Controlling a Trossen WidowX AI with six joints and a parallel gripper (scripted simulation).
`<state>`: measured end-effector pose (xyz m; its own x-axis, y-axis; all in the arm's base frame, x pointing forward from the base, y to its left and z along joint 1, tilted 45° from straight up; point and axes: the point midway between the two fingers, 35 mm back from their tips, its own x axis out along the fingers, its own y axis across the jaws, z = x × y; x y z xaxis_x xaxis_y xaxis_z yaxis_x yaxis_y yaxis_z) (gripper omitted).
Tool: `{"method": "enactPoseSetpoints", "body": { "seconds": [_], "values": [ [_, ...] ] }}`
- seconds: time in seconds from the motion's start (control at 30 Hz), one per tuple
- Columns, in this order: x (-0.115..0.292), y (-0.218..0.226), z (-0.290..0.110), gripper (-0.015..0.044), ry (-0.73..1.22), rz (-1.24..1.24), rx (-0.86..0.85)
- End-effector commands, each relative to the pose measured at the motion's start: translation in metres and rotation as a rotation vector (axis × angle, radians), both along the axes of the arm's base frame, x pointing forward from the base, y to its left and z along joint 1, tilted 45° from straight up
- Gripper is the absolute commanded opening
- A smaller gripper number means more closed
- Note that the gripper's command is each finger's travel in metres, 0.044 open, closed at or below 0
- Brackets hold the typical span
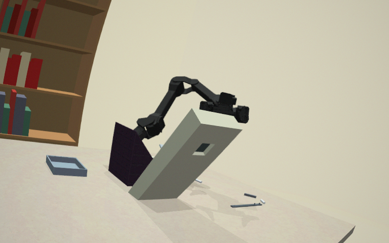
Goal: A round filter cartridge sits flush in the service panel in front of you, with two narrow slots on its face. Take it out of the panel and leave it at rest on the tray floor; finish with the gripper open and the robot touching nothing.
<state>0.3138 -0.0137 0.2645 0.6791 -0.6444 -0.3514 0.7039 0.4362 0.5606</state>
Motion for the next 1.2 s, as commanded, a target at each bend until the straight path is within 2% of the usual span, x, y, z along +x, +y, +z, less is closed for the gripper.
{"method": "enactPoseSetpoints", "body": {
  "seconds": [0.0,0.37,0.47,0.6,0.83,1.17],
  "values": [
    [0.001,-0.001,-0.002,0.0374,0.009,0.005,0.003],
    [0.025,-0.054,-0.112,0.0096,0.378,0.389,0.249],
    [0.020,-0.065,-0.136,0.0096,0.409,0.513,0.334],
    [0.012,-0.072,-0.152,0.0096,0.352,0.717,0.422],
    [-0.016,-0.087,-0.147,0.0096,0.039,1.045,0.460],
    [-0.020,-0.089,-0.145,0.0096,-0.001,1.070,0.453]
  ]
}}
